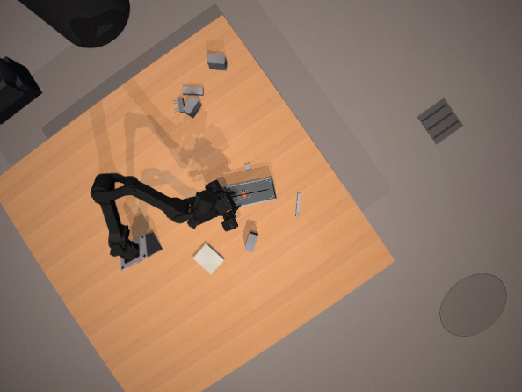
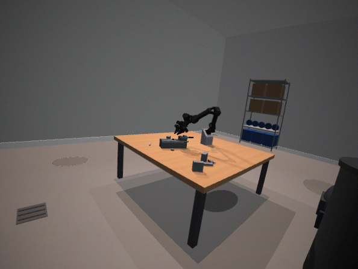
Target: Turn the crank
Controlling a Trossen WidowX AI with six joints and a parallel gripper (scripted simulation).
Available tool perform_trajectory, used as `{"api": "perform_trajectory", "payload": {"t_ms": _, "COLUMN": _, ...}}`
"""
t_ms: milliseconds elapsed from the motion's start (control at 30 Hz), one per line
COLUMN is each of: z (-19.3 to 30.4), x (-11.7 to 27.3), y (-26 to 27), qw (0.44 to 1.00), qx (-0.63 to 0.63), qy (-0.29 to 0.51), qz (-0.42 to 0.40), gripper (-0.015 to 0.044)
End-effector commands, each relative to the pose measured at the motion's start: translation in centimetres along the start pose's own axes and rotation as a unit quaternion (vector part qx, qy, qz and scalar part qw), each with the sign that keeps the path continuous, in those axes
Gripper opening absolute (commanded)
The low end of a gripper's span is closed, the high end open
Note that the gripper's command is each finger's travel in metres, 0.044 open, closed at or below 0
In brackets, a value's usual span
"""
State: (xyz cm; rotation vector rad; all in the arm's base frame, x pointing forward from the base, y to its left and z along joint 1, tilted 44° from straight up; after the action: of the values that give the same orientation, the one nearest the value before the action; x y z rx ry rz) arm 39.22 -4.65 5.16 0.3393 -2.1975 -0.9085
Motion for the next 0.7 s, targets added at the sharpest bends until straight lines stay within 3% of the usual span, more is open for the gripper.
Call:
{"api": "perform_trajectory", "payload": {"t_ms": 0, "z": 0.00, "x": 0.00, "y": 0.00, "qw": 1.000, "qx": 0.000, "qy": 0.000, "qz": 0.000, "gripper": 0.0151}}
{"api": "perform_trajectory", "payload": {"t_ms": 200, "z": 0.00, "x": 0.00, "y": 0.00, "qw": 1.000, "qx": 0.000, "qy": 0.000, "qz": 0.000, "gripper": 0.0000}}
{"api": "perform_trajectory", "payload": {"t_ms": 667, "z": 0.00, "x": 0.00, "y": 0.01, "qw": 1.000, "qx": 0.000, "qy": 0.000, "qz": 0.000, "gripper": 0.0000}}
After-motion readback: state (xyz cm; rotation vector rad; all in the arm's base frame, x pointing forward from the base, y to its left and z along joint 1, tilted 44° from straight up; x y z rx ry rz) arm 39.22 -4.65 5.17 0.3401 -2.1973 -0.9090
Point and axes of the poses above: the point midway between the two fingers, 35 mm back from their tips, its own x axis back along the fingers, its own y axis across the jaws, z = x × y, the point moved 7 cm from there along x, back along the fingers, and after that the axes turned 1 degree about x, right-handed, at the moved point
